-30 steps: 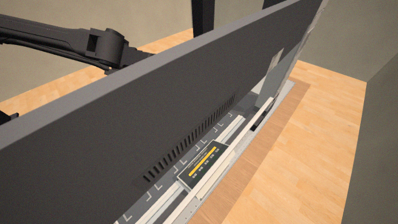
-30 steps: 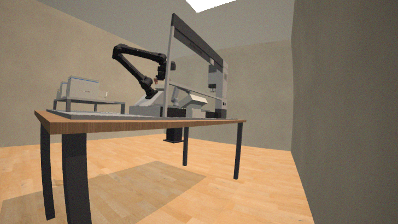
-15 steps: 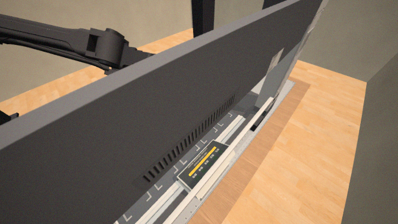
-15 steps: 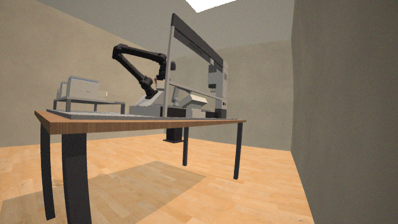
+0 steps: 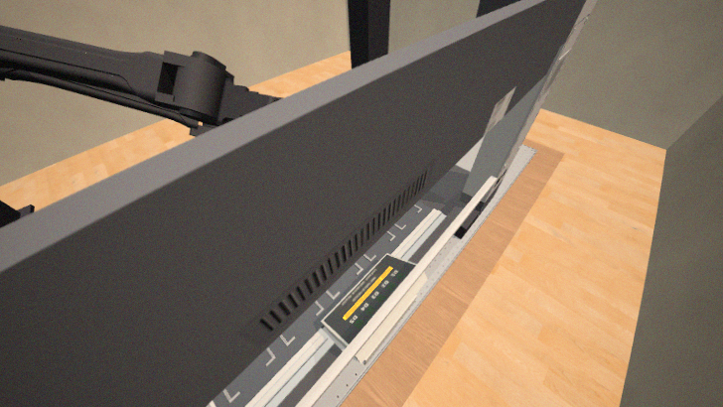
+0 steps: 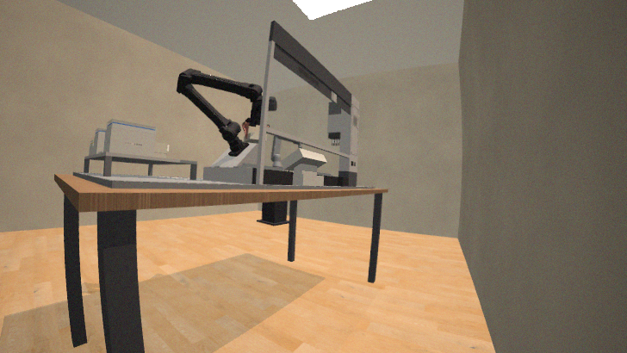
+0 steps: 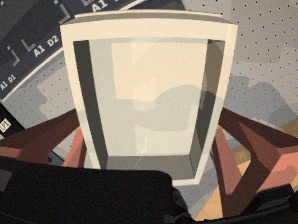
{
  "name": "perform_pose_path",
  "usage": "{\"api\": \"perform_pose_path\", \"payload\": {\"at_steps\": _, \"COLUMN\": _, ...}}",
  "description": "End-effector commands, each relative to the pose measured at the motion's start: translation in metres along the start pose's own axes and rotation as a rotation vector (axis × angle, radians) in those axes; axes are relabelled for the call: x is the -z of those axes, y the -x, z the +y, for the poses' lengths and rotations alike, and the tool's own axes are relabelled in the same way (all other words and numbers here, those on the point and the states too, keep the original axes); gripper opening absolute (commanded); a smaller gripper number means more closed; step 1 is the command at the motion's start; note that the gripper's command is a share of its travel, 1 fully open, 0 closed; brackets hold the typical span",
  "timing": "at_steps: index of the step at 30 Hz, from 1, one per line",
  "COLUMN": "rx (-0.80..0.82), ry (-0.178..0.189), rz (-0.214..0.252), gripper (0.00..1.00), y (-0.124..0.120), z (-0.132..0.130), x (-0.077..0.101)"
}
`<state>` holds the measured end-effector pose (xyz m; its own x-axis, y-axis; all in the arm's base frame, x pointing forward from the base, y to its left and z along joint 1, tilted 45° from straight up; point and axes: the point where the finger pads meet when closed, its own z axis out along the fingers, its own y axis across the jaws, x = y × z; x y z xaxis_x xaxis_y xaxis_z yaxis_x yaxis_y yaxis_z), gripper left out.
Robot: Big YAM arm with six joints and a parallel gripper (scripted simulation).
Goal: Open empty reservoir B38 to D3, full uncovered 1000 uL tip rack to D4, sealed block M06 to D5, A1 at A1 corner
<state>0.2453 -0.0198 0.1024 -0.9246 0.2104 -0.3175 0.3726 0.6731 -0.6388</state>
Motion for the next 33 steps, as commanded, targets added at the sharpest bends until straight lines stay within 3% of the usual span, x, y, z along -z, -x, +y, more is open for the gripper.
{"api": "perform_pose_path", "payload": {"at_steps": 1, "rx": 0.069, "ry": 0.014, "rz": -0.015, "gripper": 0.0, "y": 0.0082, "z": 0.0005, "x": 0.0091}}
{"api": "perform_pose_path", "payload": {"at_steps": 23, "rx": 0.468, "ry": 0.012, "rz": -0.017, "gripper": 0.0, "y": 0.0083, "z": 0.0007, "x": 0.0092}}
{"api": "perform_pose_path", "payload": {"at_steps": 33, "rx": 0.461, "ry": 0.014, "rz": -0.022, "gripper": 0.0, "y": 0.0101, "z": 0.0025, "x": 0.0088}}
